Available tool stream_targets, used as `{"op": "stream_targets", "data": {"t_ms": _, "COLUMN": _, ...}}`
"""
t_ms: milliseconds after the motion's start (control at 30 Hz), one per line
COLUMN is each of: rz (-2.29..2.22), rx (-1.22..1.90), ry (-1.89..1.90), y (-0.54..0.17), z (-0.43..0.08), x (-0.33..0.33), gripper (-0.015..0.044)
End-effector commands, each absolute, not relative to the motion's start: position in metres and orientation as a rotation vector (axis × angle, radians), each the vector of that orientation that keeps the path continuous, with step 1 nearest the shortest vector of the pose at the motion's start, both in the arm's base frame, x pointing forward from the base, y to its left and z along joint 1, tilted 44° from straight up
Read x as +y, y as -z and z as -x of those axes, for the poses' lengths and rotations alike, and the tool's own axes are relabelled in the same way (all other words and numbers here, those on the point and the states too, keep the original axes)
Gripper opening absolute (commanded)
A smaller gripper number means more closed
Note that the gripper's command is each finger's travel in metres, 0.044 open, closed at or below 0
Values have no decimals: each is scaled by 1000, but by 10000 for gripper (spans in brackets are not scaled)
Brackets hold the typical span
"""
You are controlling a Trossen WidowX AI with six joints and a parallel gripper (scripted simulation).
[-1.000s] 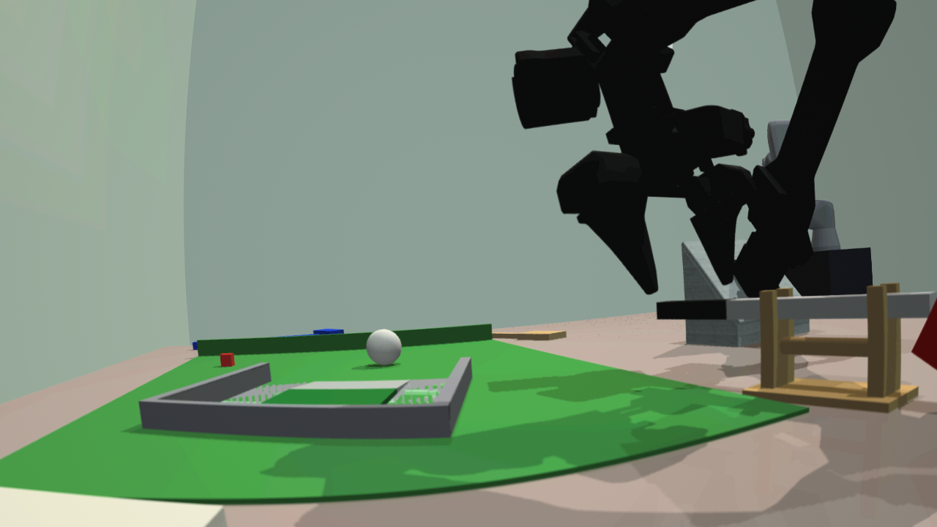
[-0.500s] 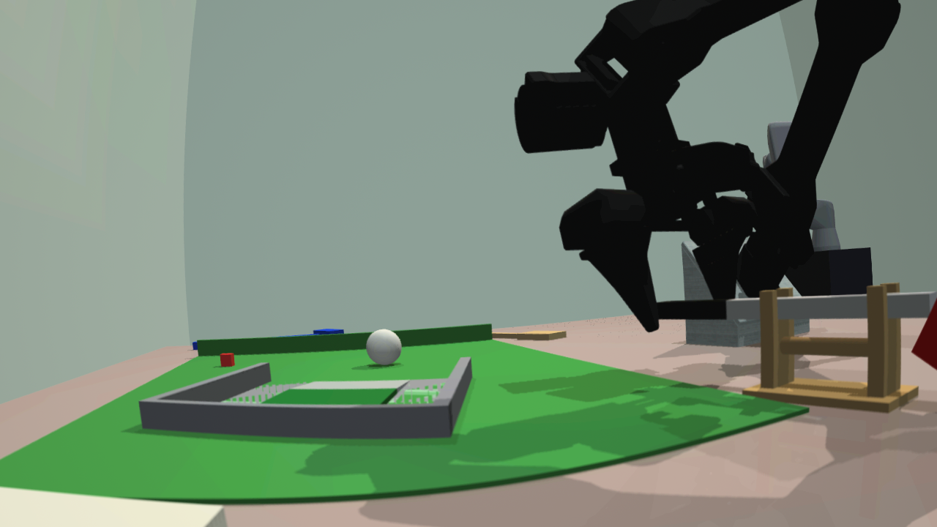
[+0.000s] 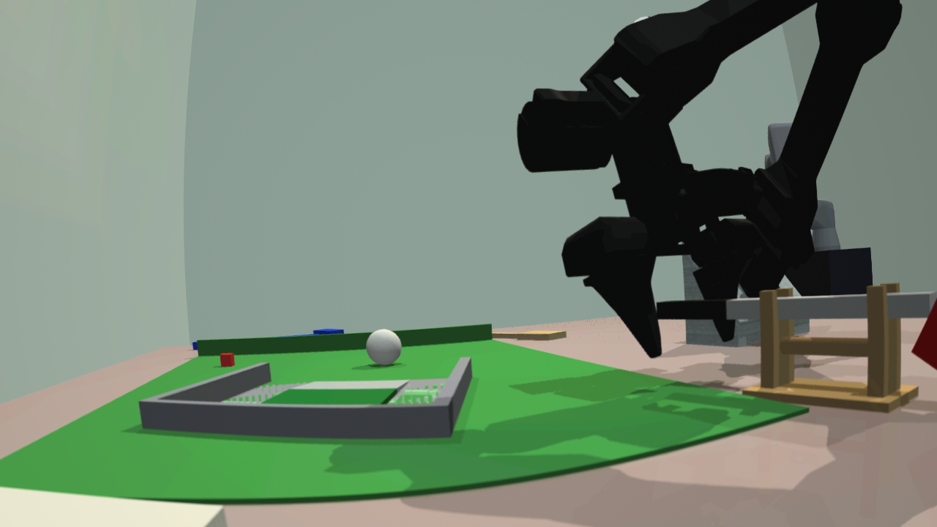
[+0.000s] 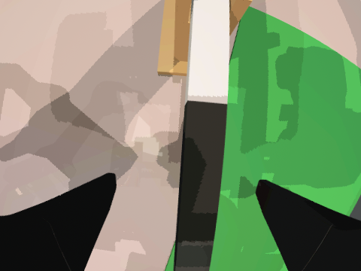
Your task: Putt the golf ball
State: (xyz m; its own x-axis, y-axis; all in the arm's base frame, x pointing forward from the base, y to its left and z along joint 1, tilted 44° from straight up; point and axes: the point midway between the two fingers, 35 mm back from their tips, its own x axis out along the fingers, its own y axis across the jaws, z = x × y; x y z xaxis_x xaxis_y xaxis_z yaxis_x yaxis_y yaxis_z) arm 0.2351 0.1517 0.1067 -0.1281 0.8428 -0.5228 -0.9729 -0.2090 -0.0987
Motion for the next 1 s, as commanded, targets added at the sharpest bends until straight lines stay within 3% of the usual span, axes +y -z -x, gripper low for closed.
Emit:
{"op": "stream_targets", "data": {"t_ms": 0, "rz": 558, "rx": 309, "ry": -1703, "y": -107, "z": -235, "x": 151, "gripper": 361}}
{"op": "stream_targets", "data": {"t_ms": 400, "rz": 558, "rx": 309, "ry": -1703, "y": -107, "z": -235, "x": 151, "gripper": 46}}
{"op": "stream_targets", "data": {"t_ms": 633, "rz": 558, "rx": 309, "ry": -1703, "y": -107, "z": -235, "x": 151, "gripper": 0}}
{"op": "stream_targets", "data": {"t_ms": 967, "rz": 566, "rx": 324, "ry": -1685, "y": -133, "z": -243, "x": 123, "gripper": 0}}
